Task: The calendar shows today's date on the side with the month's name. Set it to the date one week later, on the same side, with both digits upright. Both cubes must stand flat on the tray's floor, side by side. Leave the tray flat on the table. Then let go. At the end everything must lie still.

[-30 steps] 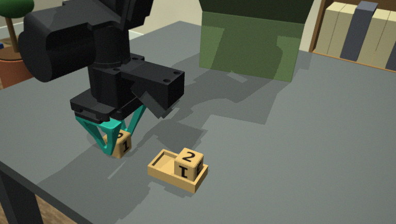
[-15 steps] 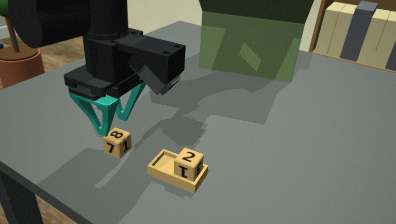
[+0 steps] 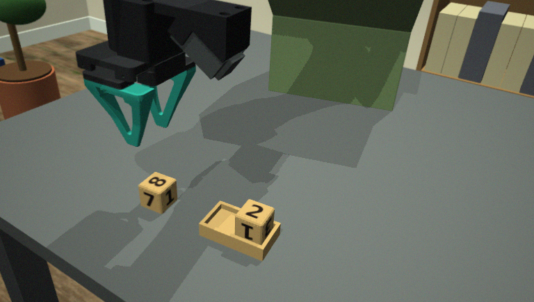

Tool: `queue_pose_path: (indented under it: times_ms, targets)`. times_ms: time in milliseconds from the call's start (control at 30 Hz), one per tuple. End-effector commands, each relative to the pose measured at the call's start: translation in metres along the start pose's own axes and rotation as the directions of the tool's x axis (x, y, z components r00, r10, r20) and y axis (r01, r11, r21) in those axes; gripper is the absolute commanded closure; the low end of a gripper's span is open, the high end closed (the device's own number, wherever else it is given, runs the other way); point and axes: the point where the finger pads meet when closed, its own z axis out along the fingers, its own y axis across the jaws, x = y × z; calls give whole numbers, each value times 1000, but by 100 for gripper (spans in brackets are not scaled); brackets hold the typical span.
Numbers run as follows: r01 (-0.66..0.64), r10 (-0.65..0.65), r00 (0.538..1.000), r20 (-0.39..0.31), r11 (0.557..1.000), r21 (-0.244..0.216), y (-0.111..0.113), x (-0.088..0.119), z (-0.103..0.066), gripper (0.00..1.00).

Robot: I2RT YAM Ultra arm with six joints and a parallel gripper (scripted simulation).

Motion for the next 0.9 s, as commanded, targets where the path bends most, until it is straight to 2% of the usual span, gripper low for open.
queue_pose_path:
  times_ms: [0, 33, 700, 867]
  targets:
    - [-7, 7, 1000, 10, 1000, -10, 2, -1, -5, 53]
    - [-7, 7, 1000, 10, 1000, -10, 2, -1, -5, 0]
    - [-7, 7, 1000, 10, 1000, -10, 2, -1, -5, 0]
    - [-50, 50, 999, 10, 999, -10, 2, -1, -5, 0]
